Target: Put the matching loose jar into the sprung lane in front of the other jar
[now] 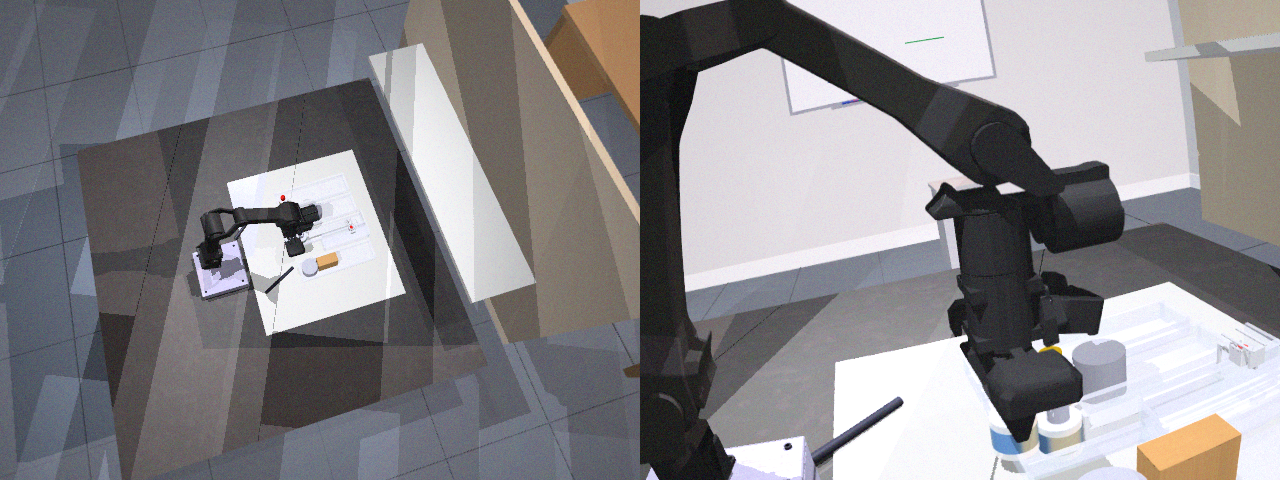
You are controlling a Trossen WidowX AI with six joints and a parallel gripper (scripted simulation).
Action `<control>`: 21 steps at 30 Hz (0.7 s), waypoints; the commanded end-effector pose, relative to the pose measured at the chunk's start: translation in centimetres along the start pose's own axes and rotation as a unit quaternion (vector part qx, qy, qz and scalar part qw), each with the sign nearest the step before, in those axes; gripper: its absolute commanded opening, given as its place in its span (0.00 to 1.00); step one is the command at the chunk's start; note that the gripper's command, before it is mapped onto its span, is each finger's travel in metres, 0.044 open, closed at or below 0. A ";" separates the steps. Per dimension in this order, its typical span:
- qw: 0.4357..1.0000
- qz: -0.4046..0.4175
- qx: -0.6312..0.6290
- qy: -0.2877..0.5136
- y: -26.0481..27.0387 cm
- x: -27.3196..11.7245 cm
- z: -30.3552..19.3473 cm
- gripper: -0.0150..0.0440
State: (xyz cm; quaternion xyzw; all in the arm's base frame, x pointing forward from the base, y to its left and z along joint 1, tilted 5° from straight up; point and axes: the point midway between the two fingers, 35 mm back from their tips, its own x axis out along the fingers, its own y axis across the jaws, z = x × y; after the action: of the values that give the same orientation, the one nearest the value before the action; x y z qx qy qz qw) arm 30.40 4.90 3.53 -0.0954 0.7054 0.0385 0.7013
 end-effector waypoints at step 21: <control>1.000 0.000 -0.001 -0.015 0.0 -0.6 1.6 0.25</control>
State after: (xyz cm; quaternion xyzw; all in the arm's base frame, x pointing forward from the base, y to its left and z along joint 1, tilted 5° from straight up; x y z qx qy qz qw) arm 31.01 5.03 3.62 -0.0955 0.7060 0.0385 0.7007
